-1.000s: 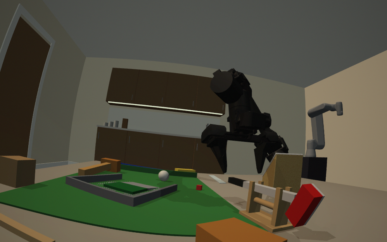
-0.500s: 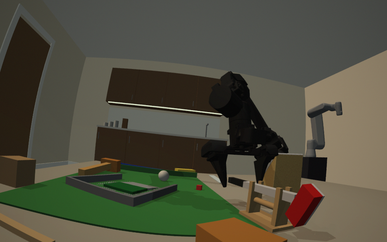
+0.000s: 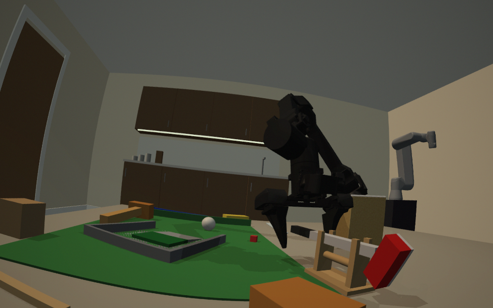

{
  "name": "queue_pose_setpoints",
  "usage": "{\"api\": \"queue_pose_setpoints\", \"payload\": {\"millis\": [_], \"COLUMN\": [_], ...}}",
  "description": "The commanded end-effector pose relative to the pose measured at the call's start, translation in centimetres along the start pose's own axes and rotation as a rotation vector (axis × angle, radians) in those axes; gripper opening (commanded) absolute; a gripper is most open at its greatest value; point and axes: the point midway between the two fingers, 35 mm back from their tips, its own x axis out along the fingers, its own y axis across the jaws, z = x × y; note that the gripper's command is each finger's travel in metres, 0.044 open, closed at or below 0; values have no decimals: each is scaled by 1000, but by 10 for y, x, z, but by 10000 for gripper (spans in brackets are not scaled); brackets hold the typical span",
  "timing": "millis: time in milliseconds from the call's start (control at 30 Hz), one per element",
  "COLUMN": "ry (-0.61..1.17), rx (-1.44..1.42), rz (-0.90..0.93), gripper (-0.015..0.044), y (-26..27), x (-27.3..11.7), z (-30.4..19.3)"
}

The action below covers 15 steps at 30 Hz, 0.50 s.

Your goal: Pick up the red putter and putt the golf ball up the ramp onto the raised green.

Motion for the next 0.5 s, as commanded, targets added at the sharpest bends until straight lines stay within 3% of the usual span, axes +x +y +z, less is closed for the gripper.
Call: {"api": "queue_pose_setpoints", "payload": {"millis": [0, 100, 467], "ry": [9, 9, 2], "rx": [-6, -6, 0], "rz": [5, 5, 3], "gripper": [440, 440, 151], "y": [2, 2, 1], "x": [6, 6, 4], "z": [-3, -3, -1]}}
